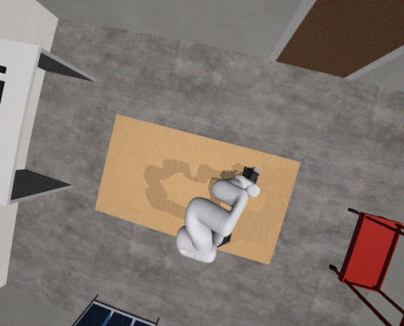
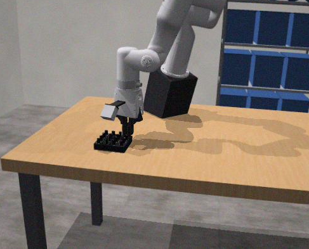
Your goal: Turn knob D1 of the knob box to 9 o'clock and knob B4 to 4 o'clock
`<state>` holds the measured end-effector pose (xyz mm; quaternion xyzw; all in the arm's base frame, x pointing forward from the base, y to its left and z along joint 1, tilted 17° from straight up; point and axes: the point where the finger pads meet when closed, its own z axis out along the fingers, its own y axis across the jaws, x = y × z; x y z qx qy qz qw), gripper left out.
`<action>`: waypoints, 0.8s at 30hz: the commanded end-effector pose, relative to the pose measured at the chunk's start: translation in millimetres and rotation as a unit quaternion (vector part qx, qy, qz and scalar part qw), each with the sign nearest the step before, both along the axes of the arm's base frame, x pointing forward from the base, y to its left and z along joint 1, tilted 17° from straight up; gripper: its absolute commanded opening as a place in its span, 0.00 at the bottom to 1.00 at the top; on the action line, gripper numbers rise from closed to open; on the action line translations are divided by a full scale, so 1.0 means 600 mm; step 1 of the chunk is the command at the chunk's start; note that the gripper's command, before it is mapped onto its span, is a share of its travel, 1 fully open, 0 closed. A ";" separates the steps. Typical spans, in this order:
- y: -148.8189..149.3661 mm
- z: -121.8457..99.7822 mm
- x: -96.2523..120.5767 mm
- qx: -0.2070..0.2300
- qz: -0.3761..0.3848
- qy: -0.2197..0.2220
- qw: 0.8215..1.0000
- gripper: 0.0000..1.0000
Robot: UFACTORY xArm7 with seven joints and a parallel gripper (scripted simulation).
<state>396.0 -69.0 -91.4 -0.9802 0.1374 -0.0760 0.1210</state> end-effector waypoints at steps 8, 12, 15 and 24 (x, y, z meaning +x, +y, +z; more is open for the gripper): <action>-0.002 0.001 0.002 -0.018 0.088 -0.025 0.996 0.08; -0.002 0.001 0.002 -0.021 0.108 -0.029 0.993 0.08; -0.002 0.001 0.002 -0.025 0.125 -0.033 0.991 0.08; -0.002 0.001 0.002 -0.031 0.159 -0.041 0.986 0.08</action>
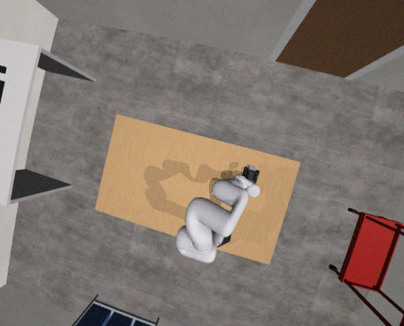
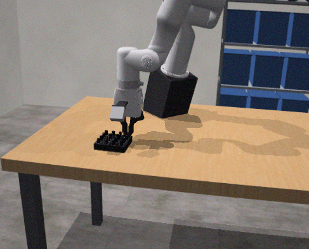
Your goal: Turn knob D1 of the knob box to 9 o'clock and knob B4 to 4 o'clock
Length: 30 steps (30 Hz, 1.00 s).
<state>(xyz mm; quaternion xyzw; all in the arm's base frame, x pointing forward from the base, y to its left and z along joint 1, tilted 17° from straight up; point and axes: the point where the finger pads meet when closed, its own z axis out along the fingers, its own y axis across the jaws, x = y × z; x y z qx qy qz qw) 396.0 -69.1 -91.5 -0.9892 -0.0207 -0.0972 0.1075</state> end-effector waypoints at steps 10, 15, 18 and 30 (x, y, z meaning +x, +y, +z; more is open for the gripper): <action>-0.001 0.001 0.002 -0.004 0.018 -0.006 1.000 0.08; -0.001 0.001 0.002 -0.004 0.019 -0.006 1.000 0.08; -0.001 0.001 0.002 -0.004 0.019 -0.006 1.000 0.08; -0.001 0.001 0.002 -0.004 0.019 -0.006 1.000 0.19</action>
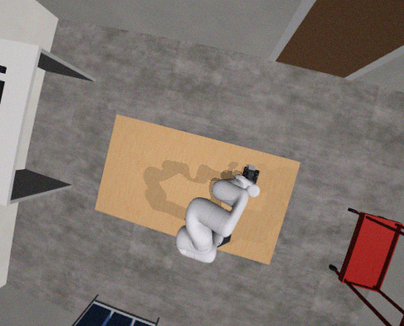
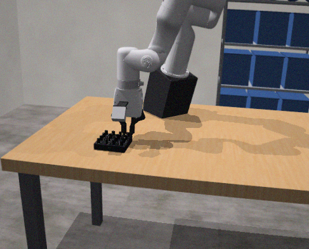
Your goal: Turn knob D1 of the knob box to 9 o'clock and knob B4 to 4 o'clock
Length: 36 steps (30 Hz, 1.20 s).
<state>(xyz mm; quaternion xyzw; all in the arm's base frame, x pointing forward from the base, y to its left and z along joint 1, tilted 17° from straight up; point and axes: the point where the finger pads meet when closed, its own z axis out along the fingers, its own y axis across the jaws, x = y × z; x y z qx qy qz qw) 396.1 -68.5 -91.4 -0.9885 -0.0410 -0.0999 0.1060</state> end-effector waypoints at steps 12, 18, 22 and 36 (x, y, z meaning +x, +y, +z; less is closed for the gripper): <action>-0.002 0.001 0.001 -0.001 -0.001 -0.001 1.000 0.19; -0.002 0.001 0.001 -0.001 -0.001 -0.001 1.000 0.19; -0.003 0.004 0.001 -0.001 -0.001 -0.001 1.000 0.19; -0.014 0.051 -0.008 -0.001 -0.001 -0.001 1.000 0.19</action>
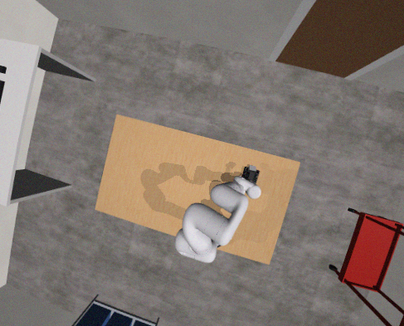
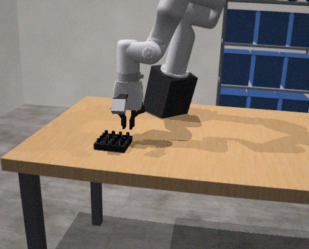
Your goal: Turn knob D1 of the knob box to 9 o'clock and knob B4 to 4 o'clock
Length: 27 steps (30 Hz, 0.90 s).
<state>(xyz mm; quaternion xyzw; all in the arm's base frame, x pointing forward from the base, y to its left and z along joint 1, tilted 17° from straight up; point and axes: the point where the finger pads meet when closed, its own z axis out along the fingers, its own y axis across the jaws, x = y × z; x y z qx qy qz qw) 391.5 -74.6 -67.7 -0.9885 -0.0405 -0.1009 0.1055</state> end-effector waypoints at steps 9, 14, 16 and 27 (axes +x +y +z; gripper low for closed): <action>-0.005 0.019 -0.002 0.000 0.000 0.000 1.000 0.19; -0.005 0.019 -0.002 0.000 0.000 0.000 1.000 0.19; -0.005 0.019 -0.002 0.000 0.000 0.000 1.000 0.19; -0.005 0.020 -0.002 -0.003 0.013 -0.003 1.000 0.19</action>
